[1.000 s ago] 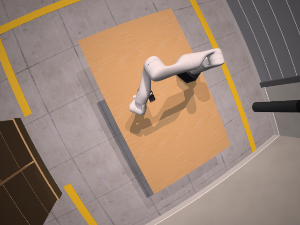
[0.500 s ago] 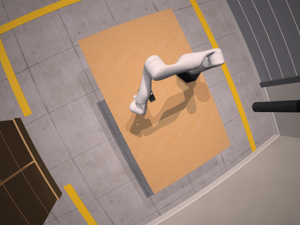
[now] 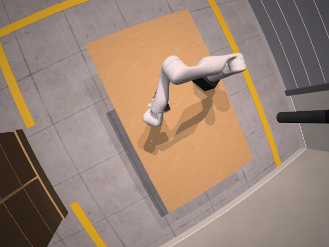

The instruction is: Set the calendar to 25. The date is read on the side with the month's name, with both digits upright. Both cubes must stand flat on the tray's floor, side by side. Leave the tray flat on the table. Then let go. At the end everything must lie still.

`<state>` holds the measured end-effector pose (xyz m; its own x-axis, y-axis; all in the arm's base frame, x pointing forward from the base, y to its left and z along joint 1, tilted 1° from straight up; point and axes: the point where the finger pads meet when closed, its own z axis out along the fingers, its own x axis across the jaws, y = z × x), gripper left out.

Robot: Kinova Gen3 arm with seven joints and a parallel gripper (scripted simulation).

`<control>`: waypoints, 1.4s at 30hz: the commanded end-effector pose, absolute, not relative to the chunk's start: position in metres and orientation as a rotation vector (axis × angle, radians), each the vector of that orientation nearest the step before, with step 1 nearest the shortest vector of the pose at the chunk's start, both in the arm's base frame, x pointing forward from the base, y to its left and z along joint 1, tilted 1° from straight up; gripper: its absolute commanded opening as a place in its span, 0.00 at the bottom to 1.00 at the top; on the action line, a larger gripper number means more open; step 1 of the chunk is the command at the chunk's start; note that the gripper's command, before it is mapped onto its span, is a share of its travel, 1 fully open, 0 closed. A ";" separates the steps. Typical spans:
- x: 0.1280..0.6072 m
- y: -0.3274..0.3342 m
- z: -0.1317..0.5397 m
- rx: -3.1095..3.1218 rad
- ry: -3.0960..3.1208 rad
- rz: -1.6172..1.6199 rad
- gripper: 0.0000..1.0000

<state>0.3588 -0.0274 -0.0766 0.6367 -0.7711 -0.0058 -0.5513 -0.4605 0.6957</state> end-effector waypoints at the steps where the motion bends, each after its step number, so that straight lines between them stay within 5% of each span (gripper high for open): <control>1: 0.363 -0.029 -0.067 2.189 -1.035 -0.409 0.60; 42: 0.362 -0.031 -0.063 2.403 -1.136 -0.294 0.60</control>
<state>0.3613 -0.0244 -0.0696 0.6424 -0.7663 -0.0037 -0.6601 -0.5558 0.5054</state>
